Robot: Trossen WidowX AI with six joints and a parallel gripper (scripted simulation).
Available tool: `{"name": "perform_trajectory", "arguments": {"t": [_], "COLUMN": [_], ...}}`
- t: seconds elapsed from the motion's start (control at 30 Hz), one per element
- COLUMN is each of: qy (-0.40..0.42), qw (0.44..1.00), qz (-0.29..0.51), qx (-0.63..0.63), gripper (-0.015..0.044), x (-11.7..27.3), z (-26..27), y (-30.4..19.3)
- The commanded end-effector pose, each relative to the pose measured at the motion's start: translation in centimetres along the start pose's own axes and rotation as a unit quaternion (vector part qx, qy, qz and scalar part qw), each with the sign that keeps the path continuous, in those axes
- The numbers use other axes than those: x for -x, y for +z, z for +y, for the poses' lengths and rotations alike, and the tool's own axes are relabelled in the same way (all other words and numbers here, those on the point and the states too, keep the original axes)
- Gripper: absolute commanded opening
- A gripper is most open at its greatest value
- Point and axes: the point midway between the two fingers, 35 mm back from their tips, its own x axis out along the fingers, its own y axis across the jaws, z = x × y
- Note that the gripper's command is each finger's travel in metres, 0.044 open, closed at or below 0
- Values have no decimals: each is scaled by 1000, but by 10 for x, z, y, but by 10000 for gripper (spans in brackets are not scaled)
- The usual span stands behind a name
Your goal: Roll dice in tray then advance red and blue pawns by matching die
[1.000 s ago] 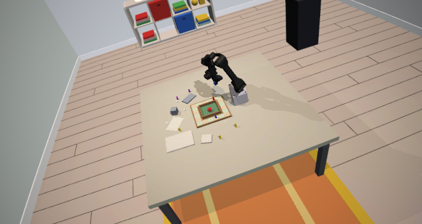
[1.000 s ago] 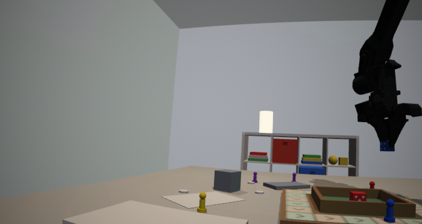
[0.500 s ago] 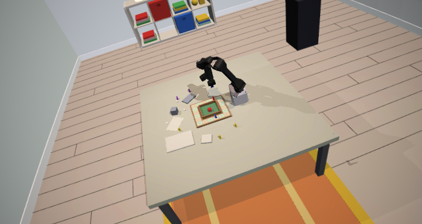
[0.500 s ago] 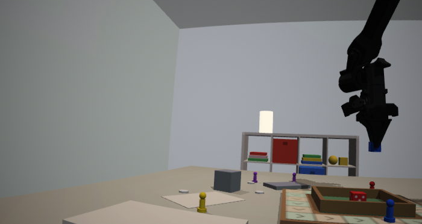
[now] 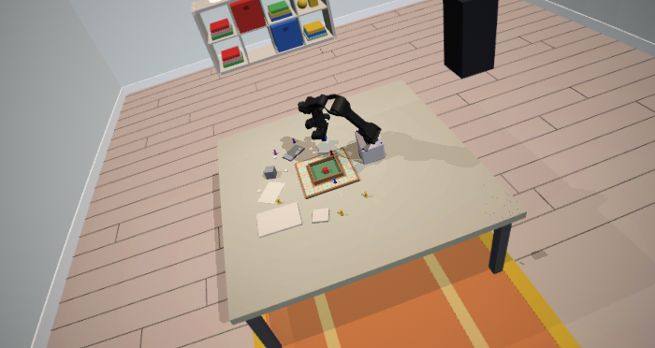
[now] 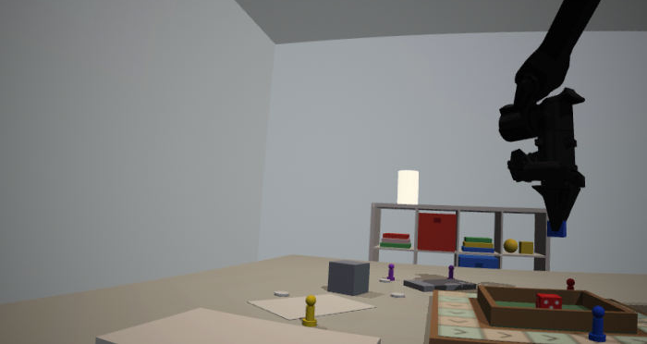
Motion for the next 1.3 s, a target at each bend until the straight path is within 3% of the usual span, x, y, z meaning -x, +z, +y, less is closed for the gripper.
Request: {"name": "perform_trajectory", "arguments": {"t": [0.0, 0.6, 1.27], "qy": [0, 8, 15], "qw": [999, 961, 865], "qz": [-10, -6, 13], "qx": [-45, -275, -502], "gripper": [0, 0, 0], "x": [3, -8, -23], "z": [12, 64, 125], "y": [8, 24, 30]}}
